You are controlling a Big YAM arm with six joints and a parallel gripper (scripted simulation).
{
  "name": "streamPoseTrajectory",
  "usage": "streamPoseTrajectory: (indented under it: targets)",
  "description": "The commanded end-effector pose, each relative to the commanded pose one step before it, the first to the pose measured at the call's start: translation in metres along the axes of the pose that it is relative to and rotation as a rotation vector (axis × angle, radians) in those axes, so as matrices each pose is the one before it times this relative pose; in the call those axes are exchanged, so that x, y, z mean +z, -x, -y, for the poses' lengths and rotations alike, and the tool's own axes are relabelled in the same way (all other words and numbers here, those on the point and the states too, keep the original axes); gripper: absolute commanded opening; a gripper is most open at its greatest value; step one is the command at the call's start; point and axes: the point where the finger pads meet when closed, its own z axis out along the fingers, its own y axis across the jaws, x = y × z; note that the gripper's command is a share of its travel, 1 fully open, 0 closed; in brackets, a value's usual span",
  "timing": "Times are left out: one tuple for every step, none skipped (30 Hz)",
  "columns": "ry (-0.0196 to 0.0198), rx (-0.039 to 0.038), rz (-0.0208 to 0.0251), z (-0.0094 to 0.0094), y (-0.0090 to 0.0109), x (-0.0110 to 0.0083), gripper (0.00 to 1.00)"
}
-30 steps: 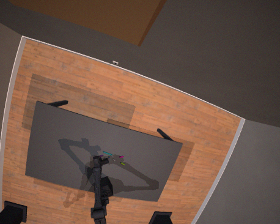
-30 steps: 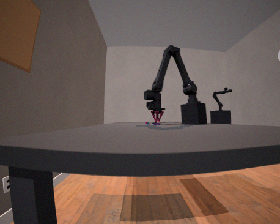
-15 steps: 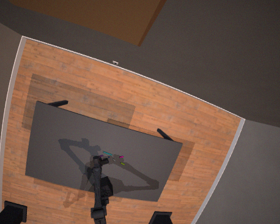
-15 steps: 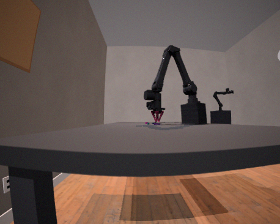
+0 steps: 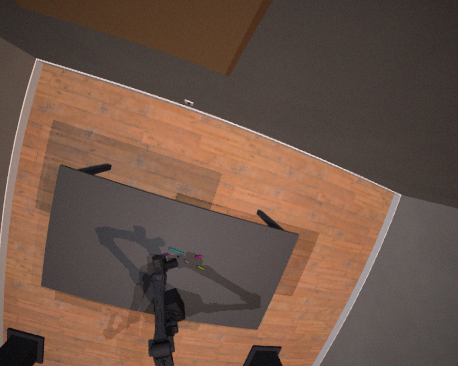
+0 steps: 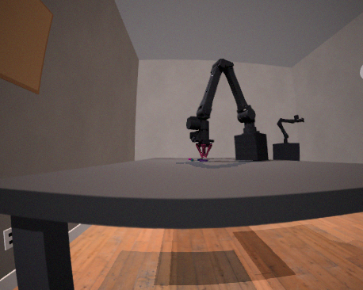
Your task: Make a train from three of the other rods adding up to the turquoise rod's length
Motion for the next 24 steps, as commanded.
streamPoseTrajectory:
  targets:
    - [-0.00406,0.00944,0.00144,0.00021,-0.00184,0.00510,0.24]
    - [0.00000,0.00000,0.00000,0.00000,0.00000,0.00000,0.24]
    - [0.00000,0.00000,0.00000,0.00000,0.00000,0.00000,0.24]
    - [0.00000,0.00000,0.00000,0.00000,0.00000,0.00000,0.24]
    - [0.00000,0.00000,0.00000,0.00000,0.00000,0.00000,0.24]
    - [0.00000,0.00000,0.00000,0.00000,0.00000,0.00000,0.24]
    - [0.00000,0.00000,0.00000,0.00000,0.00000,0.00000,0.24]
    - [0.00000,0.00000,0.00000,0.00000,0.00000,0.00000,0.24]
    - [0.00000,0.00000,0.00000,0.00000,0.00000,0.00000,0.24]
    - [0.00000,0.00000,0.00000,0.00000,0.00000,0.00000,0.24]
    - [0.00000,0.00000,0.00000,0.00000,0.00000,0.00000,0.24]
    - [0.00000,-0.00003,0.00000,0.00000,-0.00001,0.00000,0.24]
    - [0.00003,-0.00020,0.00000,-0.00003,-0.00009,-0.00001,0.24]
    - [0.00006,-0.00047,0.00000,-0.00006,-0.00021,-0.00002,0.24]
    - [0.00000,0.00000,0.00000,0.00000,0.00000,0.00000,0.24]
    - [0.00000,0.00000,0.00000,0.00000,0.00000,0.00000,0.24]
    - [0.00010,-0.00077,0.00000,-0.00010,-0.00035,-0.00003,0.24]
    - [0.00013,-0.00106,0.00000,-0.00014,-0.00048,-0.00004,0.24]
    - [0.00016,-0.00130,0.00000,-0.00017,-0.00059,-0.00005,0.24]
    - [0.00018,-0.00145,0.00000,-0.00019,-0.00065,-0.00006,0.24]
    - [0.00019,-0.00151,0.00000,-0.00020,-0.00068,-0.00006,0.24]
    - [0.00017,-0.00125,0.00000,-0.00018,-0.00058,-0.00005,0.24]
    - [0.00010,-0.00047,0.00001,-0.00012,-0.00028,-0.00003,0.24]
    - [0.00001,0.00068,0.00002,-0.00002,0.00016,0.00000,0.24]
